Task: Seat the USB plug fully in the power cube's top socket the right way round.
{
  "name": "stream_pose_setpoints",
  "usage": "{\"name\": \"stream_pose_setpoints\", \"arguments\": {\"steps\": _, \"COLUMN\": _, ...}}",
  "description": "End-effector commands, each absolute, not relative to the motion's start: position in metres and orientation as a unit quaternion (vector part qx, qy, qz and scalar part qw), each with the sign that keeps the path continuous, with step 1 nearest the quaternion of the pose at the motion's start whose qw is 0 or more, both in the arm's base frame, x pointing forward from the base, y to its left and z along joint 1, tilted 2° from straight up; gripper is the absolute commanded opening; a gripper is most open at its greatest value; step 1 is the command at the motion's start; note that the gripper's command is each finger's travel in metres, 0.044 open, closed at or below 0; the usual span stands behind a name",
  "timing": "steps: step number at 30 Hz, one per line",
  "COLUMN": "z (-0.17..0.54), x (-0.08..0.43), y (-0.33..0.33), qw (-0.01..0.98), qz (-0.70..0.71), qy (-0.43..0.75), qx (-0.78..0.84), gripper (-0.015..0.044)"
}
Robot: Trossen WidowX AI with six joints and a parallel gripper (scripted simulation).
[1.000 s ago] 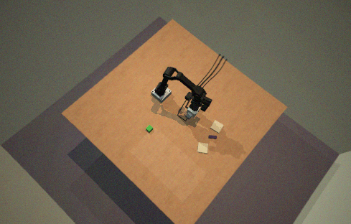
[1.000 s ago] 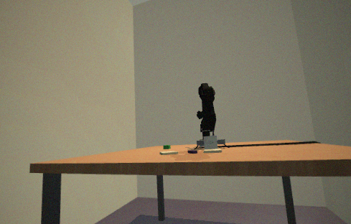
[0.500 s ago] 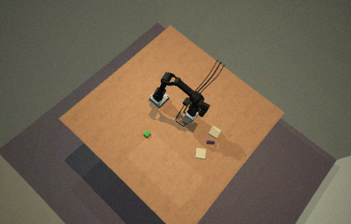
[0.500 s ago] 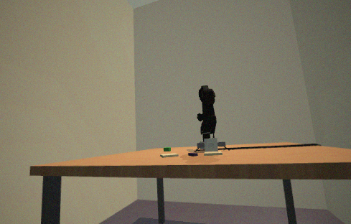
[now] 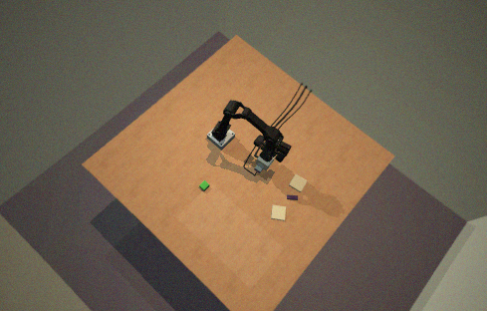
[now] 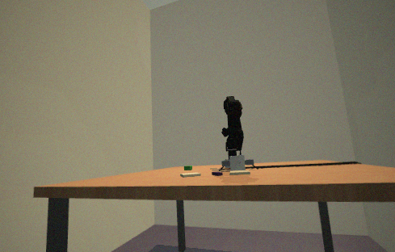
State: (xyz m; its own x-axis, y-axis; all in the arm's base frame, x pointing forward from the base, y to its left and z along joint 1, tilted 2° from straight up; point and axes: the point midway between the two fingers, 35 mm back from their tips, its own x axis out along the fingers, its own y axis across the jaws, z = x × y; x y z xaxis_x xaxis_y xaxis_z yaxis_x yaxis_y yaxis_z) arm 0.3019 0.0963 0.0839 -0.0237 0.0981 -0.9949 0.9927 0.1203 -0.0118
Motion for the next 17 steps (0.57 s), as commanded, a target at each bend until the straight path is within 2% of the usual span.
{"name": "stream_pose_setpoints", "arguments": {"steps": 1, "z": 0.084, "x": 0.302, "y": 0.096, "qw": 0.499, "qz": -0.448, "qy": 0.558, "qx": 0.489, "gripper": 0.0095}}
{"name": "stream_pose_setpoints", "arguments": {"steps": 17, "z": 0.095, "x": 0.302, "y": 0.096, "qw": 0.499, "qz": -0.448, "qy": 0.558, "qx": 0.489, "gripper": 0.0095}}
